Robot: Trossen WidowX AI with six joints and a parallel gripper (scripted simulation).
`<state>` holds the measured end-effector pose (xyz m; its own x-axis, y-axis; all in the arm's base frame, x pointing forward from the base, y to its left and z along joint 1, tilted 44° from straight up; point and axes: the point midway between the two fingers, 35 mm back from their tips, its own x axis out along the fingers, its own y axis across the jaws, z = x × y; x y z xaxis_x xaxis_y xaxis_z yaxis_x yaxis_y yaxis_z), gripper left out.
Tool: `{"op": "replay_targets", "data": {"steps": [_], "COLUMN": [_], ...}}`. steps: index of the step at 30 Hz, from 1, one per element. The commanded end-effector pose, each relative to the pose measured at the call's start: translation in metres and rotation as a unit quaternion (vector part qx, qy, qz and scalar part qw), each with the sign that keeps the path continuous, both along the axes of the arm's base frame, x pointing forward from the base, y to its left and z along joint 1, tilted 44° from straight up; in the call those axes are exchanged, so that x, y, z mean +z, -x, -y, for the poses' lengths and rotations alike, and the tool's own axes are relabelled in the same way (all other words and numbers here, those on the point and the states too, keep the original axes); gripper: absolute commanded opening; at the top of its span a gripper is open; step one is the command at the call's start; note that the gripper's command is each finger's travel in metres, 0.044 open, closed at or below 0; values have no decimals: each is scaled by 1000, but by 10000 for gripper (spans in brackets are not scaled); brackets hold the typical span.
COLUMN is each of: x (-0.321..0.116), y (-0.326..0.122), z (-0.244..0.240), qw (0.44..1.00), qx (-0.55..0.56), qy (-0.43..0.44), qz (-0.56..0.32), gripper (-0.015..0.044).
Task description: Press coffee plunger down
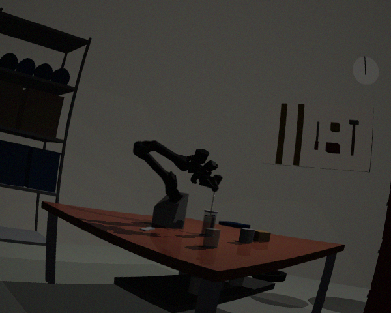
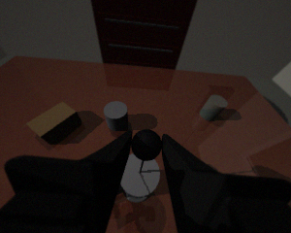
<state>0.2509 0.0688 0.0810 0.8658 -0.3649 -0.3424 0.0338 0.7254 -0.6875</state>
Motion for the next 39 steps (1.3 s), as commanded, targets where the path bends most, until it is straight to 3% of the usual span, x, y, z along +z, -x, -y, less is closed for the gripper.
{"op": "replay_targets", "data": {"steps": [1,39], "x": [-1,-51], "y": [0,-15], "z": [1,28], "qw": [1000,1000], "qx": [1,-2], "qy": [2,0], "qz": [-1,-10], "gripper": [114,114]}}
